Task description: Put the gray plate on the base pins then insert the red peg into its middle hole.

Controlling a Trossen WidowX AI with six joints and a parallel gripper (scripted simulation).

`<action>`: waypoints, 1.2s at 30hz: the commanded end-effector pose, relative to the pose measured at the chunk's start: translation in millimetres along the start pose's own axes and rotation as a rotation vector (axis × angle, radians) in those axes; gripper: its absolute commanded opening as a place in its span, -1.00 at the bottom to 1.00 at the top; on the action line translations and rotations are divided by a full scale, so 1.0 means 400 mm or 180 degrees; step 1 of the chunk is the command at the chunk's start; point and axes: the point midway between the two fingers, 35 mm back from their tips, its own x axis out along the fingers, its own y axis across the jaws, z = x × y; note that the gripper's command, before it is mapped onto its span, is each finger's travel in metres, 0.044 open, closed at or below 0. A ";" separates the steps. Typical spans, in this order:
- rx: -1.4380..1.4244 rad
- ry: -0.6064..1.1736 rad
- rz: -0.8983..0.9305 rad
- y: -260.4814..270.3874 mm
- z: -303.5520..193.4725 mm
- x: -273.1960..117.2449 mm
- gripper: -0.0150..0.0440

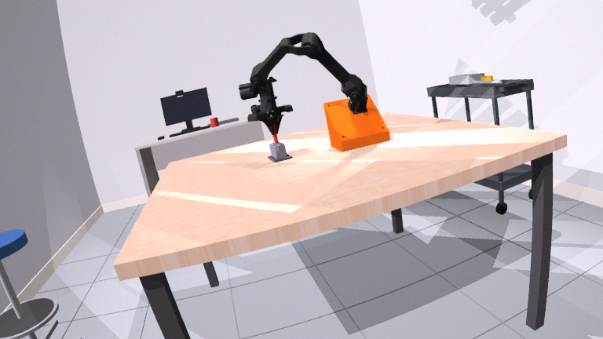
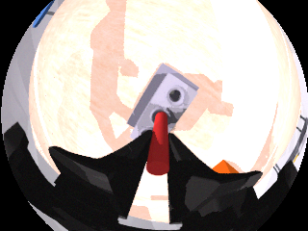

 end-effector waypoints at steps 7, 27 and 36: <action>0.0000 0.0000 0.0001 0.000 0.000 0.000 -0.49; 0.0014 0.0006 0.0016 -0.001 0.000 -0.010 0.02; 0.0015 0.0007 0.0017 -0.002 -0.002 -0.022 0.02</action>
